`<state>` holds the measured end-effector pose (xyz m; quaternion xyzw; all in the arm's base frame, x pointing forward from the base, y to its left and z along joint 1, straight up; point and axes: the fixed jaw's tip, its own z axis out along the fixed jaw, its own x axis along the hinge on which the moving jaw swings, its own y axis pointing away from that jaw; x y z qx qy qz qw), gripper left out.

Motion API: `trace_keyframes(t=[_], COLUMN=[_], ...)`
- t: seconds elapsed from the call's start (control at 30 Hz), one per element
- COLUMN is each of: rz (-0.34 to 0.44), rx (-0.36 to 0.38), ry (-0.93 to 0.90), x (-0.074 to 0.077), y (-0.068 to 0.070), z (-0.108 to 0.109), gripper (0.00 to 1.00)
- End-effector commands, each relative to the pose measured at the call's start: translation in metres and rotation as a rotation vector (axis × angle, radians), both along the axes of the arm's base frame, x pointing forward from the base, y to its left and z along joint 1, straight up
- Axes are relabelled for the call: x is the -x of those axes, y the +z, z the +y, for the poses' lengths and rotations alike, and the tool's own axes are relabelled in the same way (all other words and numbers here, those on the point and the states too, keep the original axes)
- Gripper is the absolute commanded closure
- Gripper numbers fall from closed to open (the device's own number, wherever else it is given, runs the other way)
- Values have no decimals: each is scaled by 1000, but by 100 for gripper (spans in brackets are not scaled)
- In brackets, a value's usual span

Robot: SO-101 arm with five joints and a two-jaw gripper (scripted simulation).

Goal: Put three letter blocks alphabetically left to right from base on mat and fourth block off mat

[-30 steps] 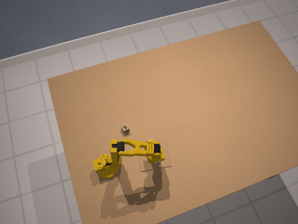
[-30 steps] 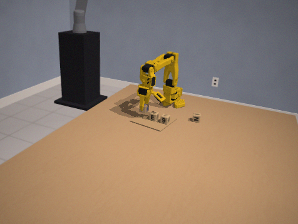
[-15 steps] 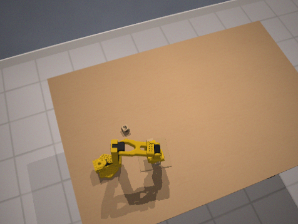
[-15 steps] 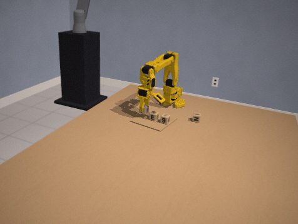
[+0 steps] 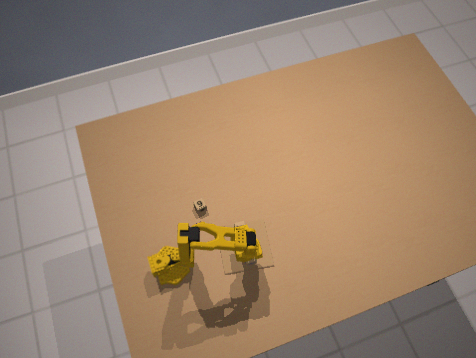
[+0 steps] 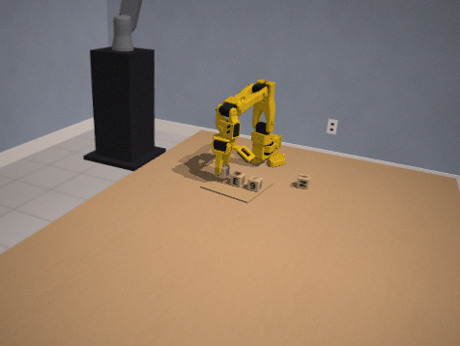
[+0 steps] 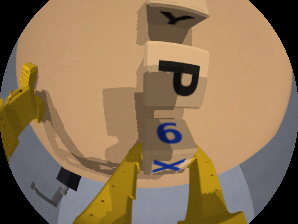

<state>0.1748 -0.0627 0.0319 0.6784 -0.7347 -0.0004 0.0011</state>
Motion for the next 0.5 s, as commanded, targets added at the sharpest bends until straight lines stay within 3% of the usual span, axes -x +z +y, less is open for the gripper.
trace_keyframes(t=[0.0,0.47], rz=[-64,-64], rx=[21,21], ry=[3,2], x=[-8,-8], y=[8,2], z=[-3,-3], gripper=[100,100])
